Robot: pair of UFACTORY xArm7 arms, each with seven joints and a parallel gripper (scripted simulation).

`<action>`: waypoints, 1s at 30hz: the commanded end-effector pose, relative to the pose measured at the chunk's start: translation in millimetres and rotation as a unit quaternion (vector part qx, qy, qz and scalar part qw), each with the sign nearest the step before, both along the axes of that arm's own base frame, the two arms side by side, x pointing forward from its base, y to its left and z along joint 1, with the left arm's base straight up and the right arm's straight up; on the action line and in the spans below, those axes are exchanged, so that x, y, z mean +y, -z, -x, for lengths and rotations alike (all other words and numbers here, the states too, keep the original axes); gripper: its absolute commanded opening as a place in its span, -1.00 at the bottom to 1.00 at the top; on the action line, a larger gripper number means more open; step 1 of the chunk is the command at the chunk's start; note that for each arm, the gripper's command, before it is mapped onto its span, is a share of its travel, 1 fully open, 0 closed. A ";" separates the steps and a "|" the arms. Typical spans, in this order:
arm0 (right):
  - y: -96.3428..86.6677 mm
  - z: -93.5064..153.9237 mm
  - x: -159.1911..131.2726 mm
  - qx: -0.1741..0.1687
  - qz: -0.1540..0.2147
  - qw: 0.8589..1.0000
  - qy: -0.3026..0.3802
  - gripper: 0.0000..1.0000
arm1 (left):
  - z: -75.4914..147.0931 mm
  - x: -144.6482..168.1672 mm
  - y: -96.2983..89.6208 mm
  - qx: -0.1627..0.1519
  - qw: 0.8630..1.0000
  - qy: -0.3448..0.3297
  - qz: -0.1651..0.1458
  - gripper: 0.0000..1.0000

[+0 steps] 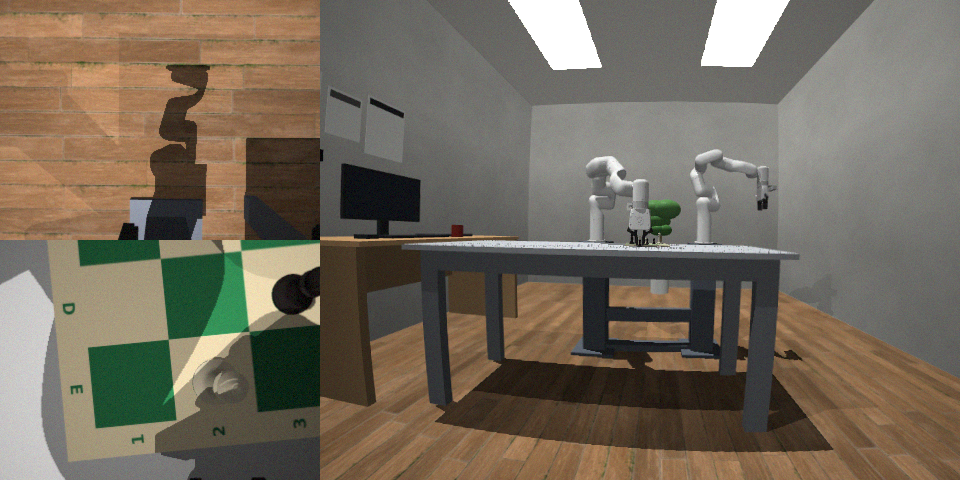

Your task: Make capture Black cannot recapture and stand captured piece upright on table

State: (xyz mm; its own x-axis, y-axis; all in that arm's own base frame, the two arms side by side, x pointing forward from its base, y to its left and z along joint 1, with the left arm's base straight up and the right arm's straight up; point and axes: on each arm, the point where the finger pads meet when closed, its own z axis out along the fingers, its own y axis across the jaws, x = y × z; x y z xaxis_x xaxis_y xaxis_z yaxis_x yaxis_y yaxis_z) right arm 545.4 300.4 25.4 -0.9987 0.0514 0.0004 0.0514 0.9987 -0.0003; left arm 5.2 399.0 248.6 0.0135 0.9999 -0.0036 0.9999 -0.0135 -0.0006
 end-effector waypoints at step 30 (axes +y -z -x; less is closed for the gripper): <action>-49.4 -1.3 0.8 -0.002 -0.001 1.000 0.000 -0.29 | -0.2 0.9 -1.4 0.000 1.000 0.000 -0.002 1.00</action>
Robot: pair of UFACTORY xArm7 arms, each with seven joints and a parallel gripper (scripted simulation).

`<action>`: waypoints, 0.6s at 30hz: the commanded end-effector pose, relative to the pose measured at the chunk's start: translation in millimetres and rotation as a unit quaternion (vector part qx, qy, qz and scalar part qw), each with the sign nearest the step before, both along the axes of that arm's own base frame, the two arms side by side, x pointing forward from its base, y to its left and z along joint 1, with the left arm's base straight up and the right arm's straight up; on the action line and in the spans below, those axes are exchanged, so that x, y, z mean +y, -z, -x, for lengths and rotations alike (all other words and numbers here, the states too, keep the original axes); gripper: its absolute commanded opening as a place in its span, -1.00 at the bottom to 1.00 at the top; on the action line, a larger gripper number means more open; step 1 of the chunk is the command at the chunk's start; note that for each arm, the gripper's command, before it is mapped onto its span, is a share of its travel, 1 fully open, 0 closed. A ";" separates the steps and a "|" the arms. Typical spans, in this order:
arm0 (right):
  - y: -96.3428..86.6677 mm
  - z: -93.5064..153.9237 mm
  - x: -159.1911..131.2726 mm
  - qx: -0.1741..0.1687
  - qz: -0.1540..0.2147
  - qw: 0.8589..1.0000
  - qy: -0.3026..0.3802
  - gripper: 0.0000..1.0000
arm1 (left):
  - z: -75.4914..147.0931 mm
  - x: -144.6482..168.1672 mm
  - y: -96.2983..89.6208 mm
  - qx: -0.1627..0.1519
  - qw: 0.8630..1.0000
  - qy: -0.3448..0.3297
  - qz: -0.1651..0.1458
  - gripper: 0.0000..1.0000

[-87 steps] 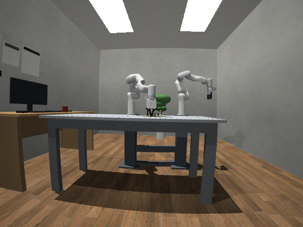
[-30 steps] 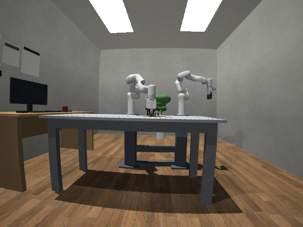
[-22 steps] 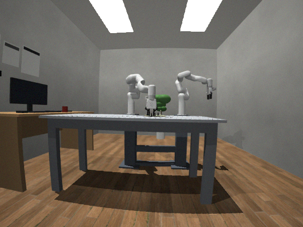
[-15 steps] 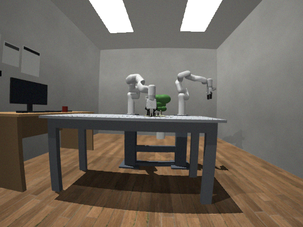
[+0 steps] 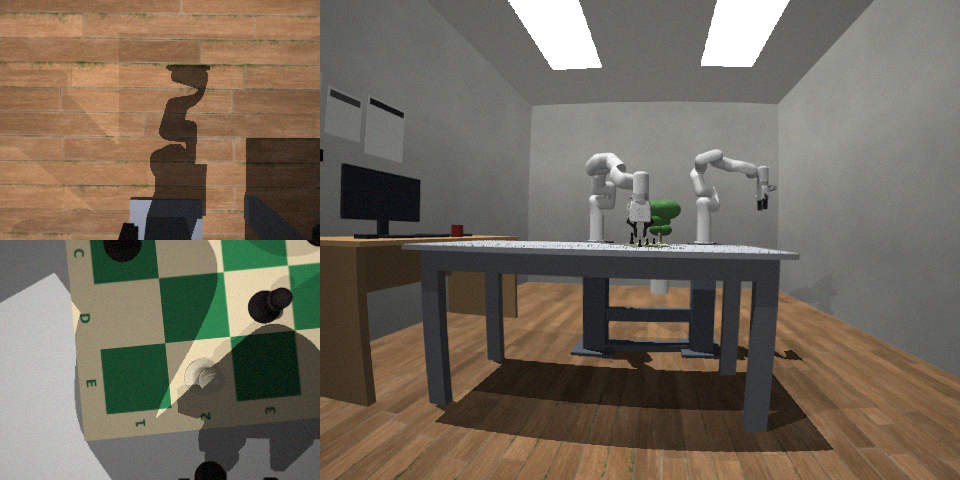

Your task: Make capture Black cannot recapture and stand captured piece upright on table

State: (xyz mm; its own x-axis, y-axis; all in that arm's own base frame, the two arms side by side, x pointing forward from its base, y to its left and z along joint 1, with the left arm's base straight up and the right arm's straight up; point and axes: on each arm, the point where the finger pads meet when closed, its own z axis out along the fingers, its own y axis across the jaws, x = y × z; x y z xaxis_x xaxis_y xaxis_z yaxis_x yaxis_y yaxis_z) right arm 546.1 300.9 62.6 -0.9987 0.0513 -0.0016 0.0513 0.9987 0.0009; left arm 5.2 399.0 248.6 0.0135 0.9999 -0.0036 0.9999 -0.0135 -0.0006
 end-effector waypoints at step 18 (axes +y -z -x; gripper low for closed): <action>-55.2 -0.4 0.2 -0.001 -0.001 1.000 0.000 1.00 | -0.2 0.9 -1.4 0.000 1.000 0.000 -0.002 1.00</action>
